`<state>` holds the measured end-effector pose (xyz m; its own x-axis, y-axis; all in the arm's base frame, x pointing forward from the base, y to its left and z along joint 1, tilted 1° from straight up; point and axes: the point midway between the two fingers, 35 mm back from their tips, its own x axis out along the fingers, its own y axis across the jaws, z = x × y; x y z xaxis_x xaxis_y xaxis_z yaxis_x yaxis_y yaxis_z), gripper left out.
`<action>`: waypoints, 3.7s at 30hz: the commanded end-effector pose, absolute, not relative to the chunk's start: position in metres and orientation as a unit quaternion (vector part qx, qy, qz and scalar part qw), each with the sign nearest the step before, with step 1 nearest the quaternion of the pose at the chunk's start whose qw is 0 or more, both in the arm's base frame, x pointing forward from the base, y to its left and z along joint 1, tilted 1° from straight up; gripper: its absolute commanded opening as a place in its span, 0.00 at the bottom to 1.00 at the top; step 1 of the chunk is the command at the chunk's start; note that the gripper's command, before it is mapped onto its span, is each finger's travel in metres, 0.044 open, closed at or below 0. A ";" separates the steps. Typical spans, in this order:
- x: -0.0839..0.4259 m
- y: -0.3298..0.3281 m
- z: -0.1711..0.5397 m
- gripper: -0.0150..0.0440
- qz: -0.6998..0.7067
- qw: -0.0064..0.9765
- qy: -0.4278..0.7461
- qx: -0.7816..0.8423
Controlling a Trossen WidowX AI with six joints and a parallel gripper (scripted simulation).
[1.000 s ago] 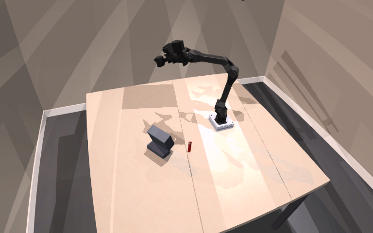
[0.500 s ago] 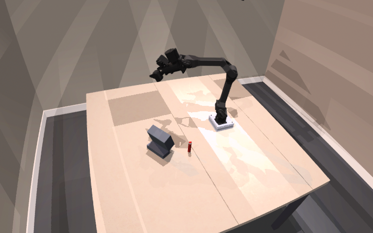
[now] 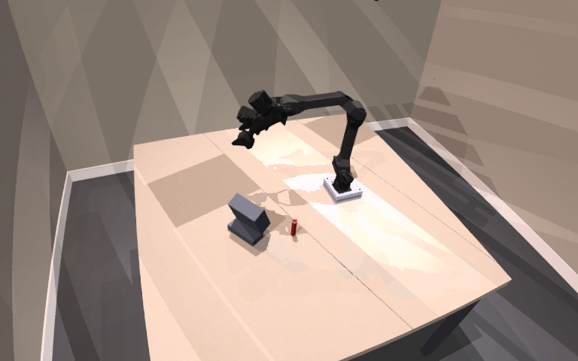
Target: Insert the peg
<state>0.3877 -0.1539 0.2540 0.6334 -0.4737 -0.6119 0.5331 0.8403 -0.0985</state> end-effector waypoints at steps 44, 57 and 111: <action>0.331 0.092 0.116 1.00 0.078 0.778 0.615 -0.099; 0.286 0.137 0.093 1.00 0.157 0.701 0.677 -0.160; 0.284 0.139 0.032 0.69 0.162 0.693 0.682 -0.168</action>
<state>0.2837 0.1392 0.0312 0.0161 -0.0065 -0.9998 -0.4537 0.8910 -0.0131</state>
